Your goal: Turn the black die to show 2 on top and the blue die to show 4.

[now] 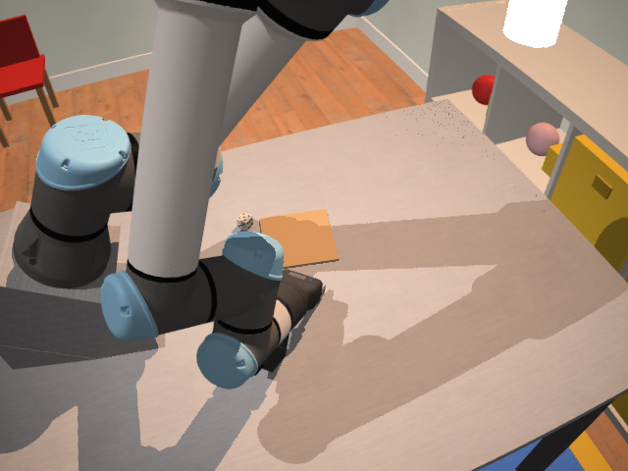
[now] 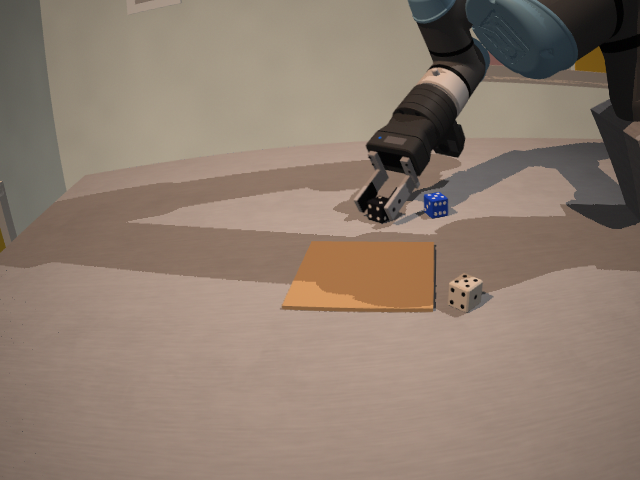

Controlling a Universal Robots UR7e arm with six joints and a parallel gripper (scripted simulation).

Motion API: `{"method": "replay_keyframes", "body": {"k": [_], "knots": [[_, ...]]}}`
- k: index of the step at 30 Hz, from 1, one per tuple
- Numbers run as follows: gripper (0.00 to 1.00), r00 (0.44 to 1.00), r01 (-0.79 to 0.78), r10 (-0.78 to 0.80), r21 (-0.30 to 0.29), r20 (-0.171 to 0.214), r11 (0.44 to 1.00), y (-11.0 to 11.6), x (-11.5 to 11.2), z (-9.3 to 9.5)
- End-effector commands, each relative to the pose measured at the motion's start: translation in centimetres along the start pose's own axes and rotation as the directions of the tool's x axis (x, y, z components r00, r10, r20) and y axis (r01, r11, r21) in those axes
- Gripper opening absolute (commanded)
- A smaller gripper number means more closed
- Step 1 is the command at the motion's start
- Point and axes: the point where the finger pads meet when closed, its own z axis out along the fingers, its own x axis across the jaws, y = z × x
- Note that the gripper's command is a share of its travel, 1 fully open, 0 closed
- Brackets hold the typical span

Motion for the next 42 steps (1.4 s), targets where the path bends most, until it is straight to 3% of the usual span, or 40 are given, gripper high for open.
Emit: {"method": "replay_keyframes", "body": {"k": [1, 13, 24, 42], "knots": [[0.79, 1.000, 0.001, -0.001, 0.000, 0.001, 1.000, 0.0, 0.0, -1.2], [0.79, 1.000, 0.001, -0.001, 0.000, 0.001, 1.000, 0.0, 0.0, -4.3], [0.79, 1.000, 0.001, -0.001, 0.000, 0.001, 1.000, 0.3, 0.0, -4.7], [0.79, 1.000, 0.001, -0.001, 0.000, 0.001, 1.000, 5.0, 0.0, -7.2]]}}
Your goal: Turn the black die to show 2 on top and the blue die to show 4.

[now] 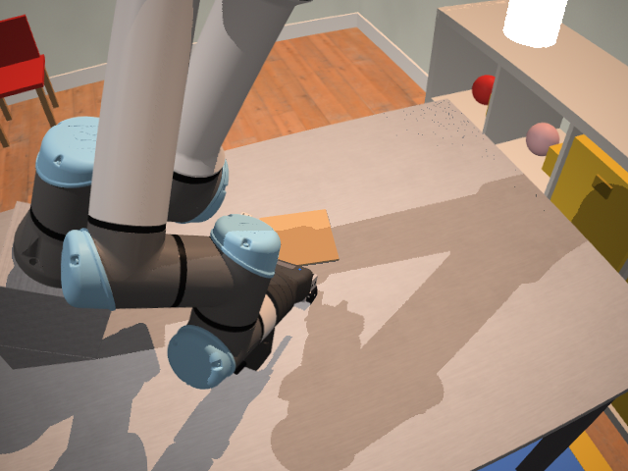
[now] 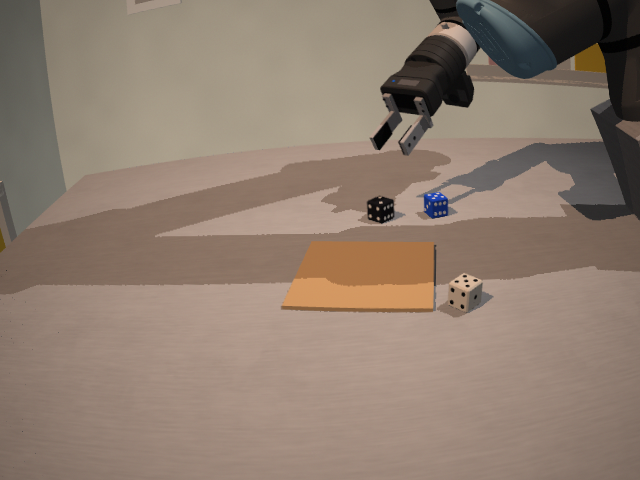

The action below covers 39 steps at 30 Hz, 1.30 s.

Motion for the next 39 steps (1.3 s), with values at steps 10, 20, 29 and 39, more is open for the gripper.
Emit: {"method": "replay_keyframes", "body": {"k": [10, 20, 29, 39], "knots": [[0.79, 1.000, 0.000, 0.000, 0.001, 0.000, 1.000, 0.79, 0.01, -0.40], [0.79, 1.000, 0.000, 0.000, 0.023, 0.000, 1.000, 0.87, 0.00, -0.36], [0.79, 1.000, 0.001, -0.001, 0.093, 0.006, 0.996, 1.14, -0.04, -0.25], [0.79, 1.000, 0.001, -0.003, 0.198, 0.009, 0.980, 1.62, -0.03, -0.05]]}}
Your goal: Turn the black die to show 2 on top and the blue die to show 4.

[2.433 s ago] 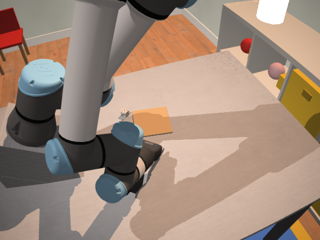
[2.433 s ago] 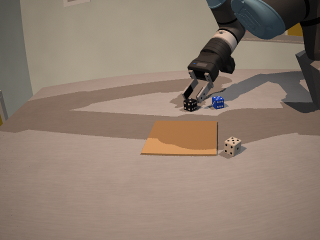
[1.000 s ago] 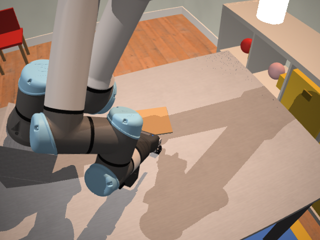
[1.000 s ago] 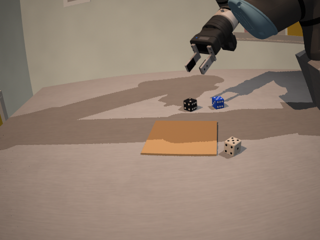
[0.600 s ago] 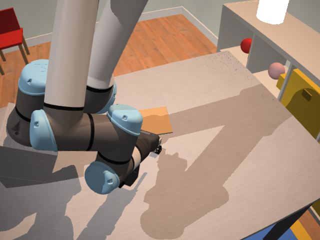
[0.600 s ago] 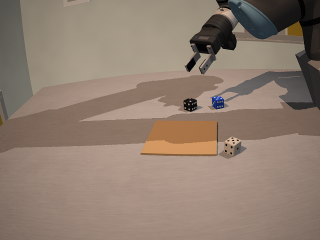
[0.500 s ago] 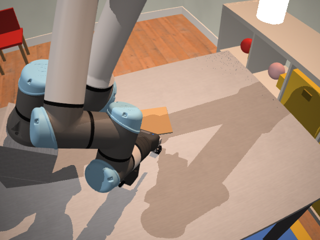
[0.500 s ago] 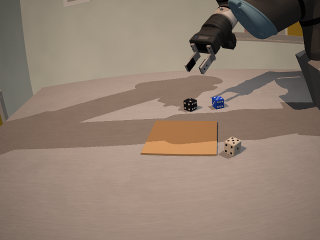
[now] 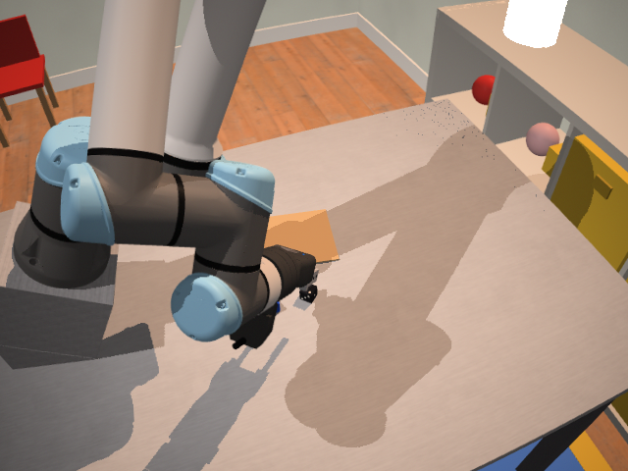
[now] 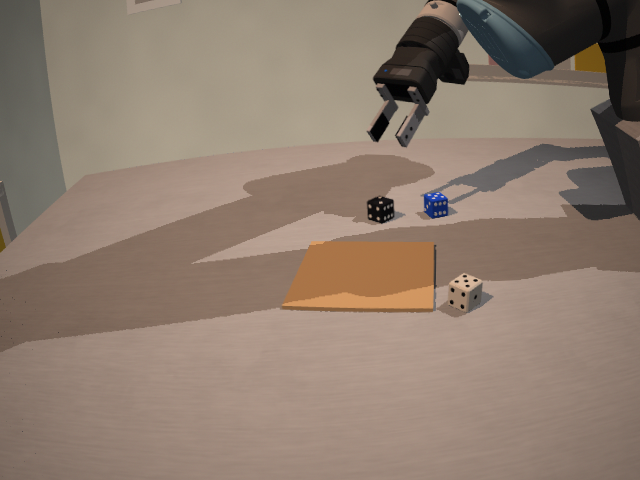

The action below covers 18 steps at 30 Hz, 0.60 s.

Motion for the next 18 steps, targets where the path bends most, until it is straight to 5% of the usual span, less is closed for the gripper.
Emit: {"method": "replay_keyframes", "body": {"k": [1, 18], "knots": [[0.79, 1.000, 0.002, -0.002, 0.063, 0.001, 0.998, 0.4, 0.0, 0.1], [0.79, 1.000, 0.003, 0.001, 0.365, -0.011, 0.931, 2.0, 0.2, 0.8]]}}
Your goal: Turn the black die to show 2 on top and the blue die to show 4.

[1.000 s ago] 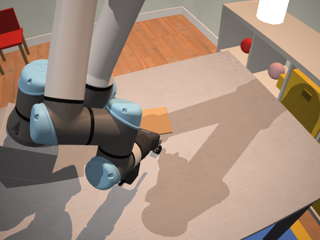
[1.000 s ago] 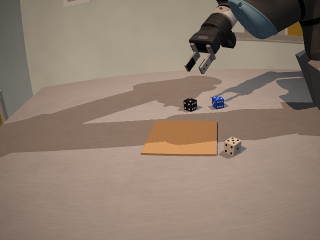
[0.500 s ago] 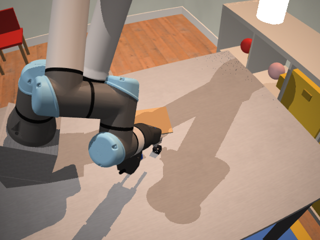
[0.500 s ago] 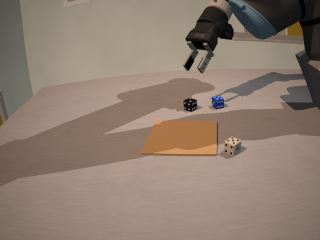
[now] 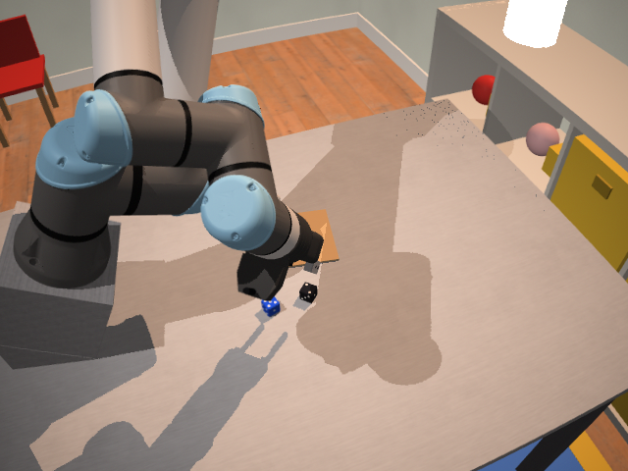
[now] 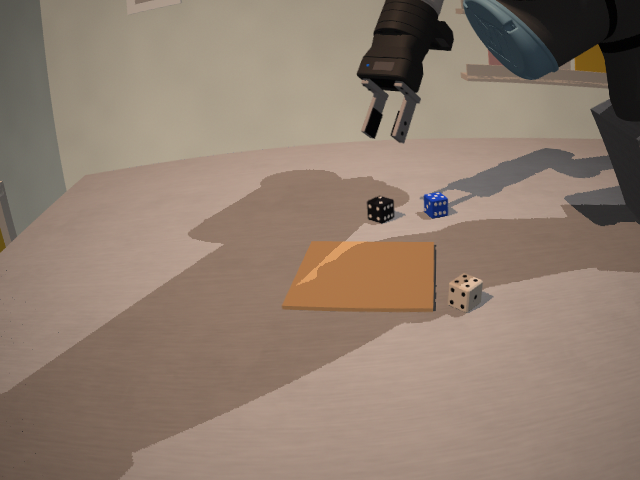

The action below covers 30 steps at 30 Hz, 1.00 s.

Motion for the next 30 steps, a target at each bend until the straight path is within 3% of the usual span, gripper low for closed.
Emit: {"method": "replay_keyframes", "body": {"k": [1, 8, 10, 20, 30], "knots": [[0.79, 1.000, 0.001, -0.001, 0.095, 0.006, 0.995, 0.6, -0.1, 0.0], [0.79, 1.000, 0.000, 0.000, 0.242, 0.002, 0.970, 1.4, 0.0, 0.1], [0.79, 1.000, 0.000, 0.000, 0.242, 0.002, 0.970, 1.4, 0.0, 0.1], [0.79, 1.000, 0.000, 0.001, 0.423, -0.002, 0.906, 2.4, 0.1, 0.1], [0.79, 1.000, -0.002, 0.002, 0.517, 0.001, 0.856, 2.9, 0.0, 0.1]]}}
